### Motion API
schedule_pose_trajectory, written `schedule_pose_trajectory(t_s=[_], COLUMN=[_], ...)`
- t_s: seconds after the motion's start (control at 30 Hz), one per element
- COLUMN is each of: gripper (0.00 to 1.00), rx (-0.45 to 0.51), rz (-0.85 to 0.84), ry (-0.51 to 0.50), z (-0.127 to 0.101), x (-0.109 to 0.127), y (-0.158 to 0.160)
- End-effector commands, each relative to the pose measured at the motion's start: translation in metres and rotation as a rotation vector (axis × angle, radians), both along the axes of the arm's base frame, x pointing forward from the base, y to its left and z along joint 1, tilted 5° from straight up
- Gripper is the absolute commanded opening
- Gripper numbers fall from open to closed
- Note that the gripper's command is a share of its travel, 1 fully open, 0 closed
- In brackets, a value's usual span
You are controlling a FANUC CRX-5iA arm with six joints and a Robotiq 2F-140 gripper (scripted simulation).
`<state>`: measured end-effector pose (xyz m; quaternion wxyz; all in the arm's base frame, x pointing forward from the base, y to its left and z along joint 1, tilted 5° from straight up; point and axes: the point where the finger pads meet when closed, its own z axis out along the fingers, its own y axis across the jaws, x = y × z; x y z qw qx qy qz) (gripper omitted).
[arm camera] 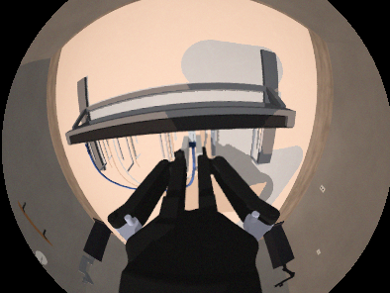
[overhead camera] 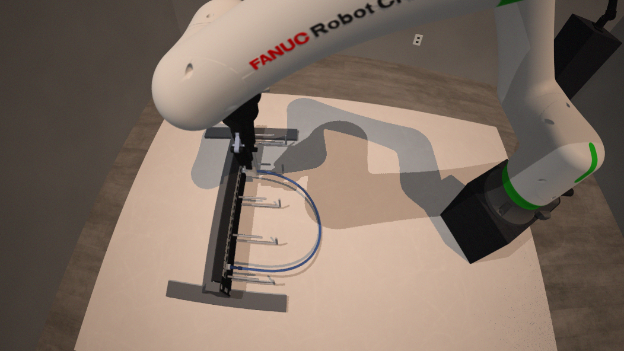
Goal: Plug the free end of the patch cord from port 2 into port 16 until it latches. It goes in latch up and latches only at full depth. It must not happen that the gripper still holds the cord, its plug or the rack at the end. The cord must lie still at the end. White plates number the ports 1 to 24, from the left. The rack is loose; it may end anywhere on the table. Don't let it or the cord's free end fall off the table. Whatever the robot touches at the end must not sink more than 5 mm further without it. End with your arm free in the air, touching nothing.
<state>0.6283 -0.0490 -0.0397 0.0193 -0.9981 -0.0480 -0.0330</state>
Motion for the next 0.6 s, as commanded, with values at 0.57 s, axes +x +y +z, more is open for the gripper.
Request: schedule_pose_trajectory(t_s=[0.57], gripper=[0.00], rx=[0.000], rz=[0.000], ry=[0.000], z=[0.0003], x=[0.0017], y=[0.0001])
